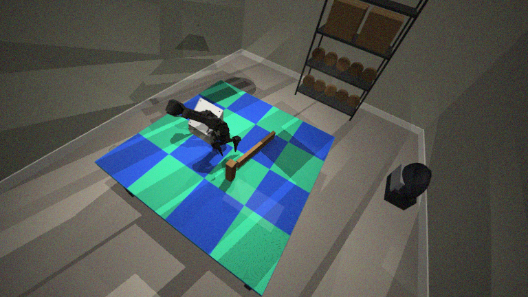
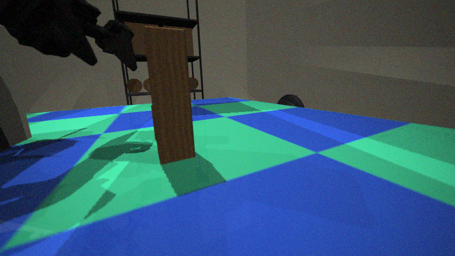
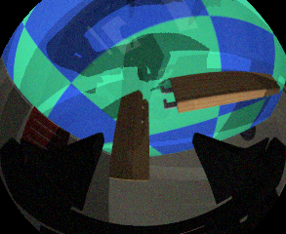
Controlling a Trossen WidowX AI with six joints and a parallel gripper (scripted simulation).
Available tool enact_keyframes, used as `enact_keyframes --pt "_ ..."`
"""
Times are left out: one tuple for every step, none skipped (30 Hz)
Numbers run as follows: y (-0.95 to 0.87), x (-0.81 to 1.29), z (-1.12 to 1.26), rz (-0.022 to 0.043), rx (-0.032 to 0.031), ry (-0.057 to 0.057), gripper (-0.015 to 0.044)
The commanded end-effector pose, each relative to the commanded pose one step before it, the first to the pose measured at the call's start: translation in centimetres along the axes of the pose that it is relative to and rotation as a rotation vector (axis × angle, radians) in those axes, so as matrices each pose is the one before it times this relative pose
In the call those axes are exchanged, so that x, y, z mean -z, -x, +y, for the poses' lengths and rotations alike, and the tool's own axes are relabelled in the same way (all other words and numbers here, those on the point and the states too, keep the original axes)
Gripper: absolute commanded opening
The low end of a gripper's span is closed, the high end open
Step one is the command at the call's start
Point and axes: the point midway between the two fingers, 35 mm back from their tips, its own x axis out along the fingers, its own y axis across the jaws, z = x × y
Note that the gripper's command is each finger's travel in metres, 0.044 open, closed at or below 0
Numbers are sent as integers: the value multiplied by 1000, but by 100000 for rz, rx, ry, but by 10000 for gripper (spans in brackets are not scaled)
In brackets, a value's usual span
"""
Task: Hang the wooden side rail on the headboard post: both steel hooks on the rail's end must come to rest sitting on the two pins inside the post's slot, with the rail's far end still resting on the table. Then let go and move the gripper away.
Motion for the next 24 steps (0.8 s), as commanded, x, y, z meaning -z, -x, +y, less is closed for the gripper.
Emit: enact_keyframes --pt "98 -320 -1477 -1031 5436 18021 440" --pt "-52 132 -91 -527 302 7585 440" --pt "-50 138 -80 -505 335 7586 440" --pt "-48 143 -68 -480 365 7588 440" --pt "-46 147 -56 -454 394 7589 440" --pt "-44 150 -43 -426 421 7590 440" --pt "-41 152 -31 -397 445 7592 440" --pt "-63 112 -46 -675 573 9176 440" --pt "-67 126 -38 -691 690 10168 440" --pt "-63 128 -23 -627 743 10172 440" --pt "-60 127 -8 -560 790 10175 440" --pt "-56 125 7 -489 831 10178 440" --pt "-53 121 21 -415 865 10181 440" --pt "-50 115 34 -338 893 10184 440" --pt "-46 109 46 -261 914 10187 440" --pt "-43 101 57 -182 929 10190 440" --pt "-40 91 68 -102 936 10193 440" --pt "333 1079 86 5089 -1236 6703 440" --pt "156 567 129 2544 -434 7421 440" --pt "-10 -9 105 -86 657 7394 440" --pt "-8 -18 104 -45 659 7396 440" --pt "-5 -28 102 -3 658 7398 440" --pt "-3 -37 99 38 654 7400 440" --pt "0 -46 95 78 648 7403 440"
